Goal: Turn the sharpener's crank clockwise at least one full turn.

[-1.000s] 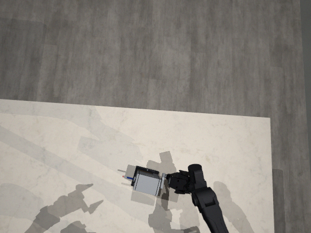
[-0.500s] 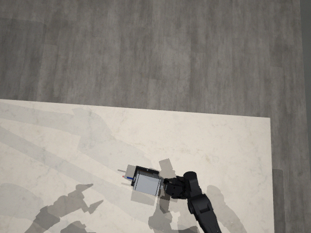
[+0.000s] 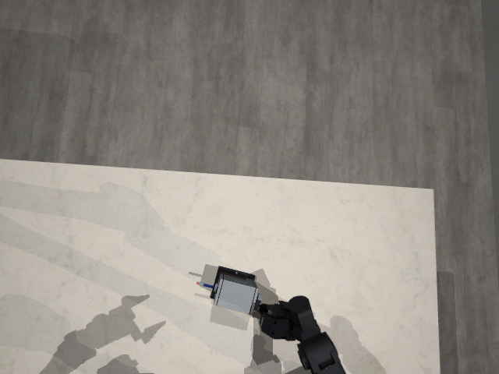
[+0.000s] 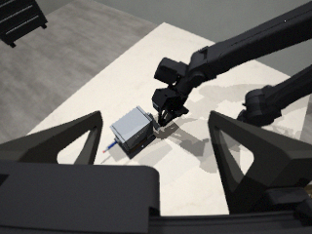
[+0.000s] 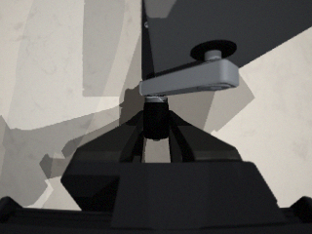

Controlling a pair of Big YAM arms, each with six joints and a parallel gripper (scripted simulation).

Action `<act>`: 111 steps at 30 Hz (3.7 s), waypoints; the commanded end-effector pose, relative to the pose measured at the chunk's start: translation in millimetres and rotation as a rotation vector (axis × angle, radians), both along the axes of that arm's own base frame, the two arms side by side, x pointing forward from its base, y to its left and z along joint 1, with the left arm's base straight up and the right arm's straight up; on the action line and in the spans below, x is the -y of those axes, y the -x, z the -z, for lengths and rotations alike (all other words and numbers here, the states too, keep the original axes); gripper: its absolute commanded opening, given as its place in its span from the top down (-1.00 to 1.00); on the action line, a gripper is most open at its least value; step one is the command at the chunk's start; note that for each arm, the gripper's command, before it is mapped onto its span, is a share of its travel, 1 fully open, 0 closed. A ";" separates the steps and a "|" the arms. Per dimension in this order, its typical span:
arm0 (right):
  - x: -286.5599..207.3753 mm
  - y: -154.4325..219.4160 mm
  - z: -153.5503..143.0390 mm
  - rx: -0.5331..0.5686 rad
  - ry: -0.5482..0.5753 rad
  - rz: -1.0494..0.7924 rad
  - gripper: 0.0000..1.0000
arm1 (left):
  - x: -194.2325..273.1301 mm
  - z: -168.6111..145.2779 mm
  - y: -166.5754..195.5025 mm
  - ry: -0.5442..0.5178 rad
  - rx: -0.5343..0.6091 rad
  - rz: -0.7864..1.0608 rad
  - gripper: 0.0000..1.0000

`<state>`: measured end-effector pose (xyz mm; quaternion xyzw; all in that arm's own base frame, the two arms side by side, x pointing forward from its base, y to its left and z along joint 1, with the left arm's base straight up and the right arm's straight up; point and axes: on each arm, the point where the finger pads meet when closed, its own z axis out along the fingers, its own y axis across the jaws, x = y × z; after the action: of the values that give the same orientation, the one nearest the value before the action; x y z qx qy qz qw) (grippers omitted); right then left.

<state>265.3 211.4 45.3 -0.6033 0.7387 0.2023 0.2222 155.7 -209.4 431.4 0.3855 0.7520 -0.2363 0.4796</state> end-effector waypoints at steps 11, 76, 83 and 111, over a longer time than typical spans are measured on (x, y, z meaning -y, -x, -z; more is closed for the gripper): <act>-10.8 3.8 -75.0 0.006 -0.029 -0.006 0.68 | 1.0 -14.4 -1.5 0.031 0.005 -0.009 -1.00; 4.9 -68.0 -130.8 0.063 -0.038 -0.008 -0.01 | 1.0 -14.4 -1.5 0.031 0.005 -0.009 -1.00; 28.4 -75.4 -158.6 0.077 -0.037 -0.003 -0.30 | 1.0 -14.4 -1.5 0.031 0.005 -0.009 -1.00; 2.3 -57.4 -146.9 0.011 -0.058 0.789 -1.00 | 1.0 -14.4 -1.5 0.031 0.005 -0.009 -1.00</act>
<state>313.7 190.6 173.3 -0.3301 0.8965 0.1049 0.2762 155.7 -209.4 431.4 0.3855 0.7520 -0.2363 0.4796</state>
